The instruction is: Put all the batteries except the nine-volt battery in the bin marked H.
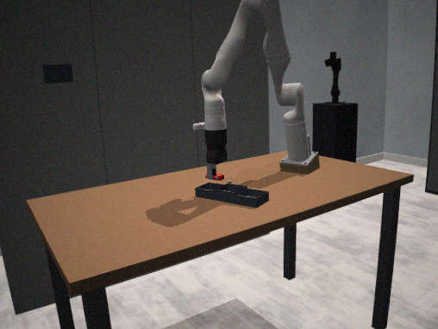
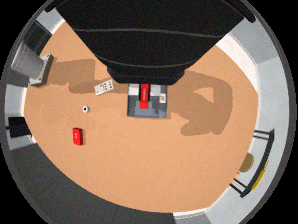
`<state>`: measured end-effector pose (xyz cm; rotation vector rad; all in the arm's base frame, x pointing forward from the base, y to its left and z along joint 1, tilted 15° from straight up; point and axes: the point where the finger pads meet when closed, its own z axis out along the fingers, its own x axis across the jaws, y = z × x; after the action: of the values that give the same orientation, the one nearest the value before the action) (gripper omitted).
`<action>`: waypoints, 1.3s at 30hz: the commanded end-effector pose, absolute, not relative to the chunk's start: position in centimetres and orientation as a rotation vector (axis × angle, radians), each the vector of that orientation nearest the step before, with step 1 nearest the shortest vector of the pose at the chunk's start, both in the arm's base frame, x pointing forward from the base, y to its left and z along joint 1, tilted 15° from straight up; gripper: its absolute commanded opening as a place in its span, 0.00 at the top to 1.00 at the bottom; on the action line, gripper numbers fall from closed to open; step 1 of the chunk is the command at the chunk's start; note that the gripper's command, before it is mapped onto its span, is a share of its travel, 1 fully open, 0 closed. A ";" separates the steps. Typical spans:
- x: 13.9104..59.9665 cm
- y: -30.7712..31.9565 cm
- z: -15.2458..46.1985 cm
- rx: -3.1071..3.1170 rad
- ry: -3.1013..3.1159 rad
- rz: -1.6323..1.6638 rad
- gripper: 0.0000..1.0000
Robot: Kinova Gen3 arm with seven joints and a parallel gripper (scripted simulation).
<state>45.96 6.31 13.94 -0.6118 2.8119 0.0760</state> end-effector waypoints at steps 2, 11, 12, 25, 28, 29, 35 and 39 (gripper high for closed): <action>46.1 6.3 13.3 -0.611 2.814 0.075 0.69; 46.5 6.5 11.8 -0.611 2.814 0.075 0.69; 46.5 6.5 11.8 -0.611 2.814 0.075 0.69; 46.9 6.6 9.8 -0.611 2.814 0.075 0.69; 46.9 6.5 9.8 -0.611 2.814 0.075 0.69; 46.9 6.5 9.8 -0.611 2.814 0.075 0.69; 46.9 6.6 9.8 -0.611 2.814 0.075 0.69; 46.9 6.6 9.8 -0.611 2.814 0.075 0.40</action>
<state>46.88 6.58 9.71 -0.6104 2.8152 0.0751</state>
